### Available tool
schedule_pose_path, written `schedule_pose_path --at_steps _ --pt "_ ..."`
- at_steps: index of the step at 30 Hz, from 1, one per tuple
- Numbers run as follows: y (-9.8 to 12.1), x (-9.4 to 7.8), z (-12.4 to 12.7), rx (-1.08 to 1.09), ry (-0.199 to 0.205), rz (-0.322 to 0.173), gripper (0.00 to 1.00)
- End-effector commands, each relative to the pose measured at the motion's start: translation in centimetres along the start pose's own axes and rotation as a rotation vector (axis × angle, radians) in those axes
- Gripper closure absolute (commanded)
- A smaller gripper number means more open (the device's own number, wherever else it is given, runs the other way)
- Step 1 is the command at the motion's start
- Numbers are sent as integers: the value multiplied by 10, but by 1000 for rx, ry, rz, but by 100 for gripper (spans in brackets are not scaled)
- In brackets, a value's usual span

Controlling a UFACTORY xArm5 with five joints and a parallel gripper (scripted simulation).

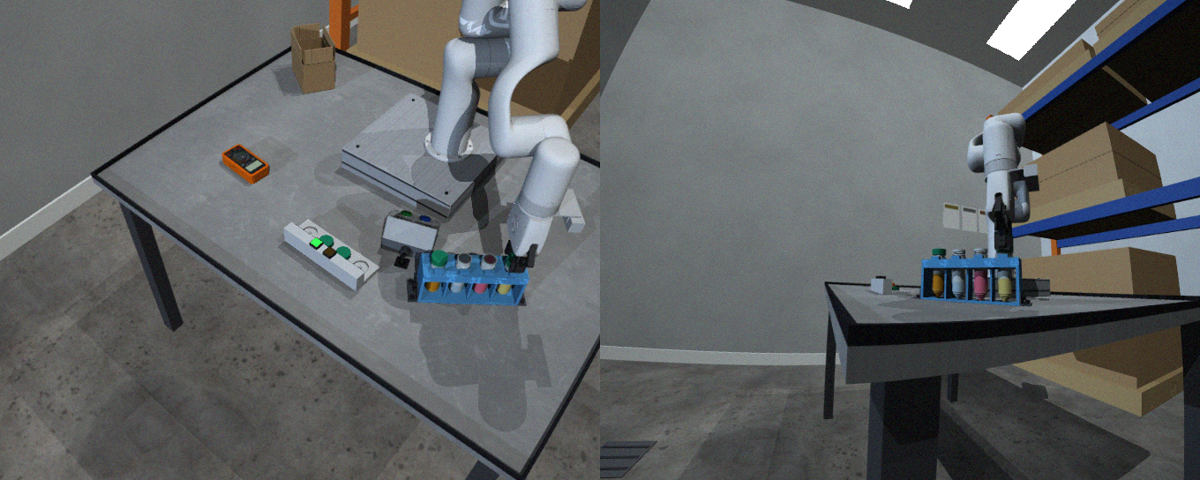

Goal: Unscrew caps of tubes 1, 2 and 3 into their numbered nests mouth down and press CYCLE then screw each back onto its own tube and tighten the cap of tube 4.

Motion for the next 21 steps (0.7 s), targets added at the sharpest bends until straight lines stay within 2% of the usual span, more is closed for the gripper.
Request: schedule_pose_path --at_steps 1,10,12,17,21 --pt "1 1 1 237 3 10 54" --pt "1 1 1 597 4 10 54" --pt "1 1 1 597 4 10 54" --pt "1 1 1 776 5 9 54" --pt "1 1 1 776 5 9 54"
Point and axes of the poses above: the point where the finger pads meet when closed, its own x axis back along the fingers, its own z axis across the jaws, y = z × x, the point moved 10 cm from there along x, back along the fingers, and after that the axes turned 3 degrees about x, right-handed, at the moved point
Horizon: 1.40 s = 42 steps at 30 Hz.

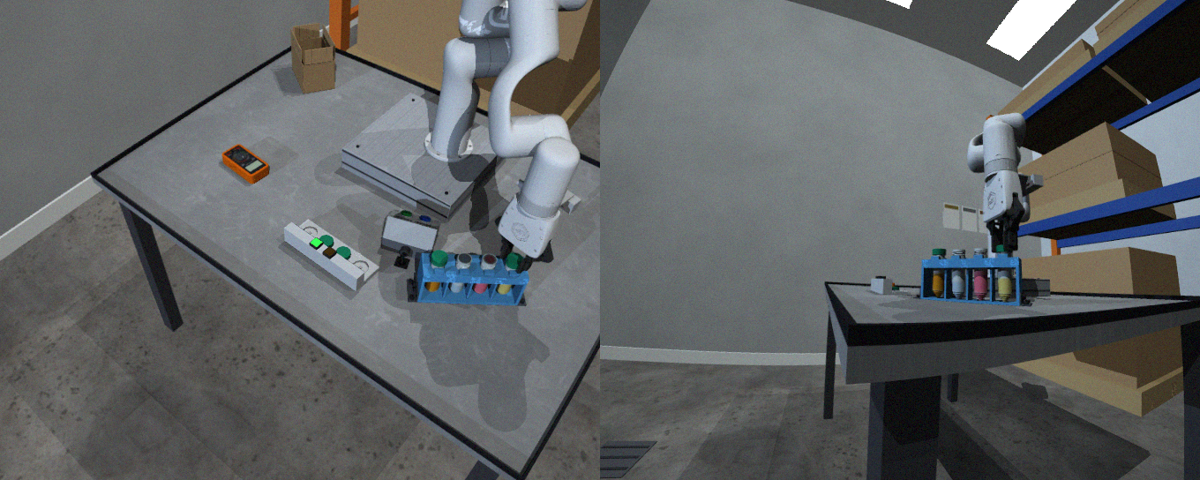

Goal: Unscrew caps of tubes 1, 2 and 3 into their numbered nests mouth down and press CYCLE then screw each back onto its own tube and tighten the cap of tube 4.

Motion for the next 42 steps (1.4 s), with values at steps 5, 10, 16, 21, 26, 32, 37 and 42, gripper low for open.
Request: schedule_pose_path --at_steps 5,10,16,21,26,32,37,42 --pt "1 1 0 67 8 7 100" --pt "1 1 0 67 8 7 100" --pt "1 1 0 67 8 7 100" --pt "1 1 0 -83 7 7 100" --pt "1 1 0 -233 7 8 100" --pt "1 1 0 -509 5 8 100" --pt "1 1 0 -705 5 9 100" --pt "1 1 0 -824 4 9 100"
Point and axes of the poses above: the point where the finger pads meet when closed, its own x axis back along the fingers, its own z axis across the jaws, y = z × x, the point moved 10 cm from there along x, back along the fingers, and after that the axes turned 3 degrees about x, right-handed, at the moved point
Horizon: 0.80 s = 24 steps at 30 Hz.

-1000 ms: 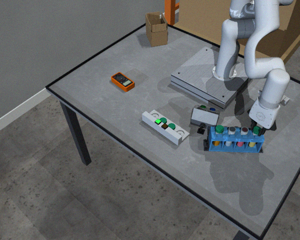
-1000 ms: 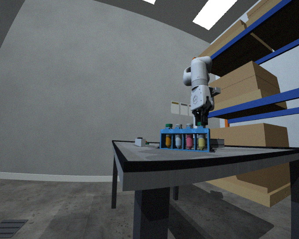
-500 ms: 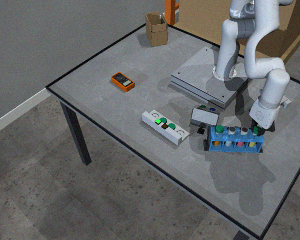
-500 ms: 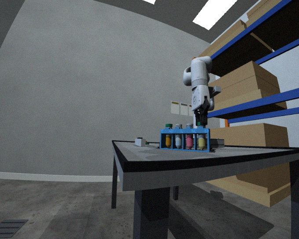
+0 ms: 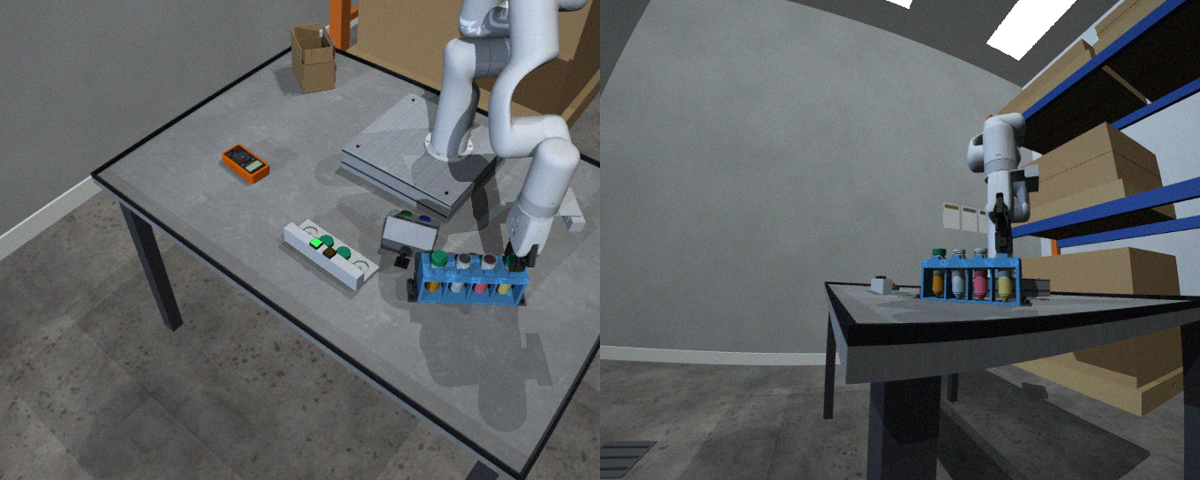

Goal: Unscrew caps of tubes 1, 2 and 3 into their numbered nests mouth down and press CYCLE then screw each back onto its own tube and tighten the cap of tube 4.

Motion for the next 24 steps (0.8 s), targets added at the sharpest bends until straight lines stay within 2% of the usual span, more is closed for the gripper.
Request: schedule_pose_path --at_steps 1,15,24 --pt "1 1 1 -232 3 11 100" --pt "1 1 1 -806 0 11 100" --pt "1 1 1 -842 -1 11 100"
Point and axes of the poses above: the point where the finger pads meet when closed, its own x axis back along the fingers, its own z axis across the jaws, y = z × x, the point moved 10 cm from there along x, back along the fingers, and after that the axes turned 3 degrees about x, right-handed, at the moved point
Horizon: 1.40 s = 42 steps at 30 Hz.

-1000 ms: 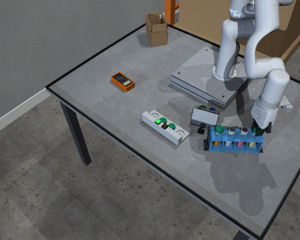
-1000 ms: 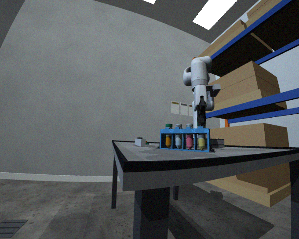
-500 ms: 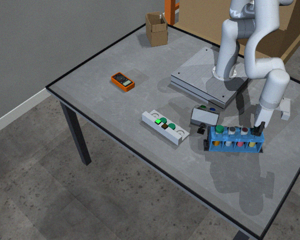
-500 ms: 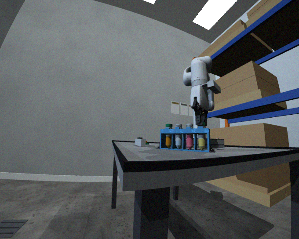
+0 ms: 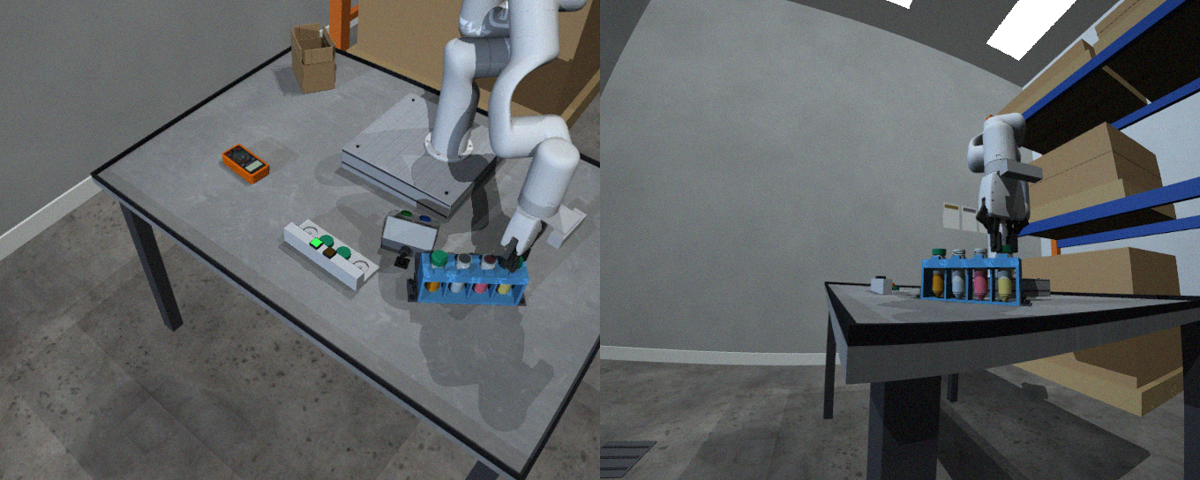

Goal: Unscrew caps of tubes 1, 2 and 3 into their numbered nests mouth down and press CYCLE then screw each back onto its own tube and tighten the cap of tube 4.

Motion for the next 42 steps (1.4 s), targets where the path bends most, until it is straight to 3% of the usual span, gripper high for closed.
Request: schedule_pose_path --at_steps 1,13,17,27,29,42 --pt "0 1 1 -31 -5 10 54" --pt "0 1 1 -31 -5 10 54" --pt "0 2 1 265 -3 10 54" --pt "0 2 1 558 -2 10 54" --pt "0 2 1 710 -1 11 54" --pt "0 1 1 1211 2 11 54"
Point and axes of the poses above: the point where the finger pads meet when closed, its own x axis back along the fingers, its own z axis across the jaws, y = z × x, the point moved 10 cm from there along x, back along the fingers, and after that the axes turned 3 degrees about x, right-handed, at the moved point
